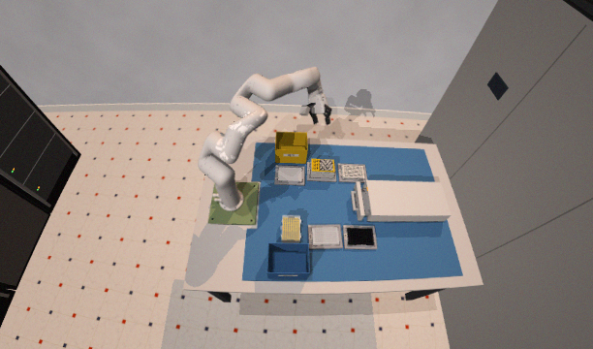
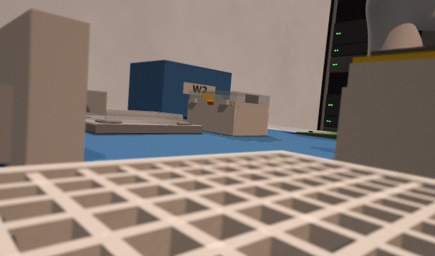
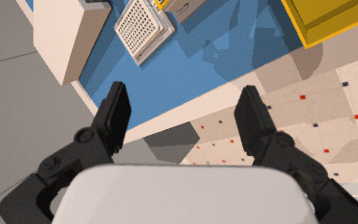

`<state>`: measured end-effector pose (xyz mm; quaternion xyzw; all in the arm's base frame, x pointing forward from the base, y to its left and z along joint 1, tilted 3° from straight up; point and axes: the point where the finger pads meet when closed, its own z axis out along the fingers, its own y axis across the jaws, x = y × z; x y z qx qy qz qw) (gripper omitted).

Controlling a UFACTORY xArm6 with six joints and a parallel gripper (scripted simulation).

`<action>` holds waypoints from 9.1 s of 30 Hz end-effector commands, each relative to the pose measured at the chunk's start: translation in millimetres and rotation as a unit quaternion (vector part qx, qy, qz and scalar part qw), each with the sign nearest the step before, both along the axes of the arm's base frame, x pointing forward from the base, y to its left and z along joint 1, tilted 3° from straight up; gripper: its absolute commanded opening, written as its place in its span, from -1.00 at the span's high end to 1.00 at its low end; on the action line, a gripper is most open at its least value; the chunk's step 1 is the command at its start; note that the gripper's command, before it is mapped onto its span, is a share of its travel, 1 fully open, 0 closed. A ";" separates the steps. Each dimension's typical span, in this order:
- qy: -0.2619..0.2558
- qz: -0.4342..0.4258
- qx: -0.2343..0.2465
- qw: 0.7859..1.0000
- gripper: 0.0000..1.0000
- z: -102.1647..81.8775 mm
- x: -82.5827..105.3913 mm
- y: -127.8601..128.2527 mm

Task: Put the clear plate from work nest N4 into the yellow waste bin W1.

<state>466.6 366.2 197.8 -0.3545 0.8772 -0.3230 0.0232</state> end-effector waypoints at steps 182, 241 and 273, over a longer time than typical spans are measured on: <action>-0.344 -0.871 0.035 -0.350 -1.00 13.4 -16.5 -441.1; -0.345 -0.870 0.035 -0.350 -1.00 -56.8 8.4 -554.1; -0.345 -0.870 0.035 -0.350 -1.00 -103.5 8.4 -556.5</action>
